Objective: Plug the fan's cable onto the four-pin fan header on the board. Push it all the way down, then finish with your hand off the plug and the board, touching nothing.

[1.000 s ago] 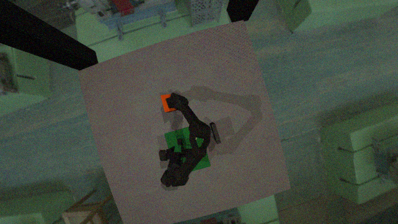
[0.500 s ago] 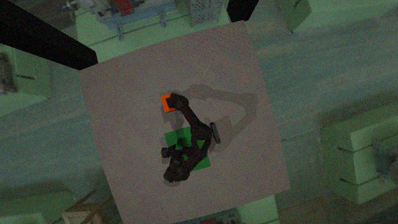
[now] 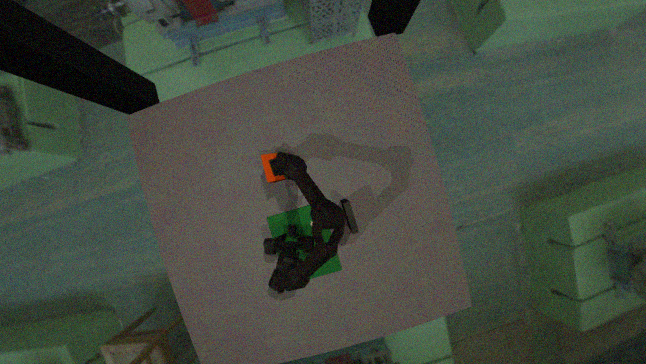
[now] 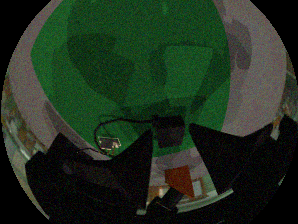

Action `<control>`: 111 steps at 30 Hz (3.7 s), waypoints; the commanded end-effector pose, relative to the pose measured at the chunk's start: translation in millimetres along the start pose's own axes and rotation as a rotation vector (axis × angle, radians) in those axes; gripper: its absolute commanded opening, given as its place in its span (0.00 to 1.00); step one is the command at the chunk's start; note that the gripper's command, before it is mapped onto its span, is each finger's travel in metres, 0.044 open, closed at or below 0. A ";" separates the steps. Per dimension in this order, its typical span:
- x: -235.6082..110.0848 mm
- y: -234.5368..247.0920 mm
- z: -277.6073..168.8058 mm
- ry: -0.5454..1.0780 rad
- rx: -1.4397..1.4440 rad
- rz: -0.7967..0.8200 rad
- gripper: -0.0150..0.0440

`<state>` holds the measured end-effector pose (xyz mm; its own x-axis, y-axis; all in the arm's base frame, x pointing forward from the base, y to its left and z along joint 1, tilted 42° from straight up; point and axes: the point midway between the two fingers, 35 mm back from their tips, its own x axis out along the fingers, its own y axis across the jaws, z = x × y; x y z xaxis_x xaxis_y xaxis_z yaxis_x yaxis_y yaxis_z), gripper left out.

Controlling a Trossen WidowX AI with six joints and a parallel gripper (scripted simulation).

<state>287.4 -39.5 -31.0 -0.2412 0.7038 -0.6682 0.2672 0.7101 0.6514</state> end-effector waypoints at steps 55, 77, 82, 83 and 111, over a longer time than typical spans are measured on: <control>-70.7 2.5 -29.1 -0.021 0.049 0.003 0.25; -64.4 29.4 -45.4 -0.337 0.400 0.056 0.25; -56.8 28.6 -46.8 -0.366 0.400 -0.013 0.25; -55.3 28.5 -47.0 -0.373 0.400 -0.026 0.25; -29.7 24.2 -49.1 -0.685 0.403 -0.332 0.25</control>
<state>257.4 -44.0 24.0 0.1978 0.2372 -0.9511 0.6179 0.7231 0.3088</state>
